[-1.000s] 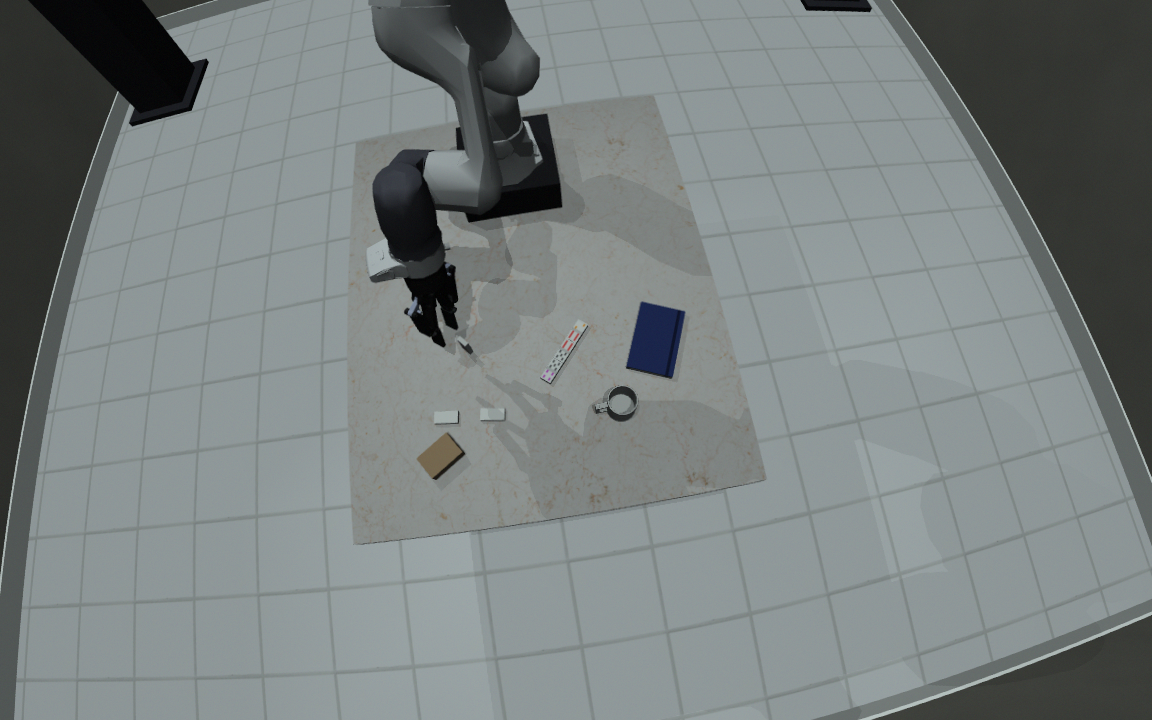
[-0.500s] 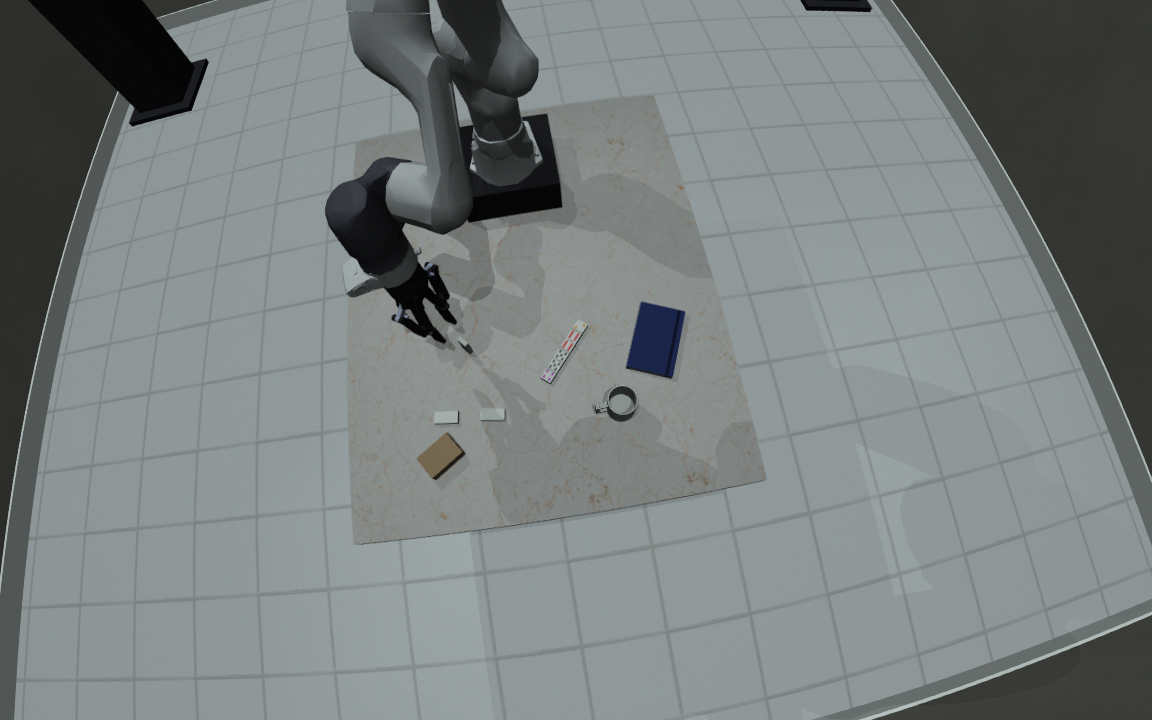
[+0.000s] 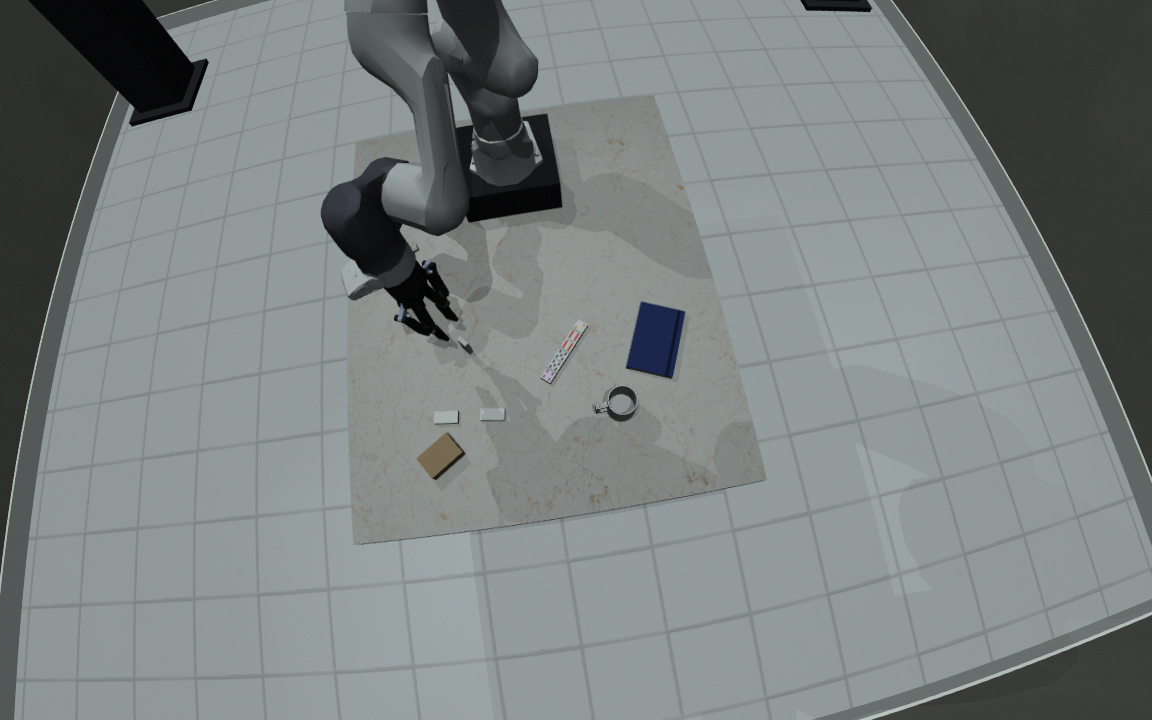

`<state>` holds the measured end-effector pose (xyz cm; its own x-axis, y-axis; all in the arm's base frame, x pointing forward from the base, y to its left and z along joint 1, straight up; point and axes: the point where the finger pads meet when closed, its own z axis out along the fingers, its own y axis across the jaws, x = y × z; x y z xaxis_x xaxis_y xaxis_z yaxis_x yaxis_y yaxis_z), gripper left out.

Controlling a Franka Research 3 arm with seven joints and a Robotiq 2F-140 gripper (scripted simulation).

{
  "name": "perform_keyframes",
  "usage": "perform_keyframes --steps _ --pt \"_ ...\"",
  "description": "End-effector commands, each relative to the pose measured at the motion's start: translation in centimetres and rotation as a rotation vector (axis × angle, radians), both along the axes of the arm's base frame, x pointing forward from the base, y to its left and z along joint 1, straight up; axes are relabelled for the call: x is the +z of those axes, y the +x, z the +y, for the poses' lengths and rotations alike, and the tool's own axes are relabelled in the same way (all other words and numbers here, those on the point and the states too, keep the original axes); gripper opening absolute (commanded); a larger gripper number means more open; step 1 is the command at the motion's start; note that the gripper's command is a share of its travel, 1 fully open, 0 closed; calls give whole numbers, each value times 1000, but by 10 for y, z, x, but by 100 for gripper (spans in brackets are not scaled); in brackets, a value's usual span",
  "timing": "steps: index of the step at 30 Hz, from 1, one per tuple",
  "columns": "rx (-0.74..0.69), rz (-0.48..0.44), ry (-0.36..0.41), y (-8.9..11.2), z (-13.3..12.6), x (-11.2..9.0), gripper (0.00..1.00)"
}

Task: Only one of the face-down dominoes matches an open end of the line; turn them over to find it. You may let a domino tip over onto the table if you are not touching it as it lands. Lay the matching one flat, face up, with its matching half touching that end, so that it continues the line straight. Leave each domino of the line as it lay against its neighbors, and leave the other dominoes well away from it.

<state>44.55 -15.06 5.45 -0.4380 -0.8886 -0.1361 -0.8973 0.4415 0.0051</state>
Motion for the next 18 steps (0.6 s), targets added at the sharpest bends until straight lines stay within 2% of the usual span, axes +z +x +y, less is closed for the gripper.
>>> perform_keyframes --steps 1,17,18 --pt "37 -5 5 0 1 0 34" --pt "35 -4 0 0 1 0 34" --pt "80 -6 -7 0 1 -1 34"
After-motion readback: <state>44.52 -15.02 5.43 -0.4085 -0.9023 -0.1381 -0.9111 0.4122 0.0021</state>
